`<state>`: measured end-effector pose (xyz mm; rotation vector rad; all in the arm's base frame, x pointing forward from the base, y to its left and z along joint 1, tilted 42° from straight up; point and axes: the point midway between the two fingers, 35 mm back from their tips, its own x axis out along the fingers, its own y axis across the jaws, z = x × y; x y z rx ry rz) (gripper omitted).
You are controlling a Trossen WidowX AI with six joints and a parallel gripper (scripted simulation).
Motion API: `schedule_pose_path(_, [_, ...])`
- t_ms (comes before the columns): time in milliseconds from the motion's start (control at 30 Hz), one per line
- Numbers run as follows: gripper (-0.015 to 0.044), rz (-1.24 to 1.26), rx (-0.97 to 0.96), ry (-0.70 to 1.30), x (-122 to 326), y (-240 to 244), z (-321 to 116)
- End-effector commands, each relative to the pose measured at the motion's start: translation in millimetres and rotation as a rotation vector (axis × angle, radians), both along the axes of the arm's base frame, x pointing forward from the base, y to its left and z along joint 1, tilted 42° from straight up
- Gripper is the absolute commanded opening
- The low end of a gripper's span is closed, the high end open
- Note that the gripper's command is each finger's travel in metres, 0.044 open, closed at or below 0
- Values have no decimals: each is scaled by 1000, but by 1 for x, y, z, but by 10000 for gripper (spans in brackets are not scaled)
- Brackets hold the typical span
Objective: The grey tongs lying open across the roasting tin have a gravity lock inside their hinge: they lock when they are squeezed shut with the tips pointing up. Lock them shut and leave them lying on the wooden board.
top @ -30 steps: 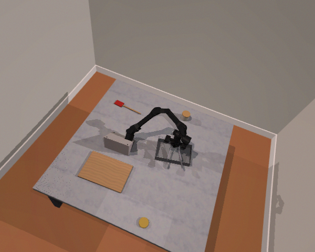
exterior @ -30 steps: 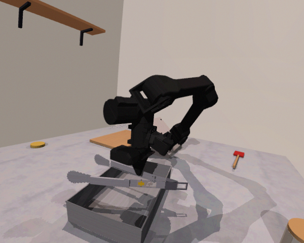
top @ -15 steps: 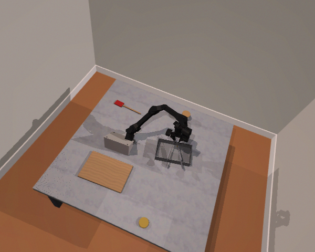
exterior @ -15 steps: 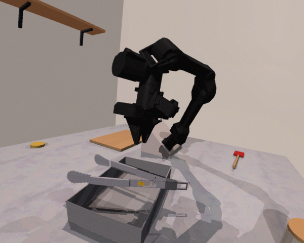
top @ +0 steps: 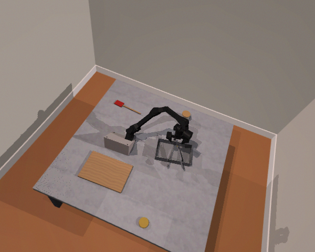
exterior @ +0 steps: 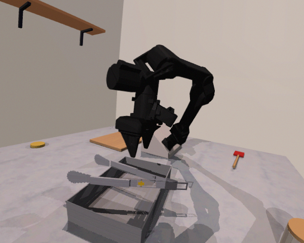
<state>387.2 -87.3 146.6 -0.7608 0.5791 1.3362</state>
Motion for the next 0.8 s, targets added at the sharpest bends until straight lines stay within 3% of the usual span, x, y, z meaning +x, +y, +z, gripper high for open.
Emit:
schedule_pose_path(0, [440,125,2,-35,4,14,-14])
schedule_pose_path(767, [440,124,-1,-35,10,24,-29])
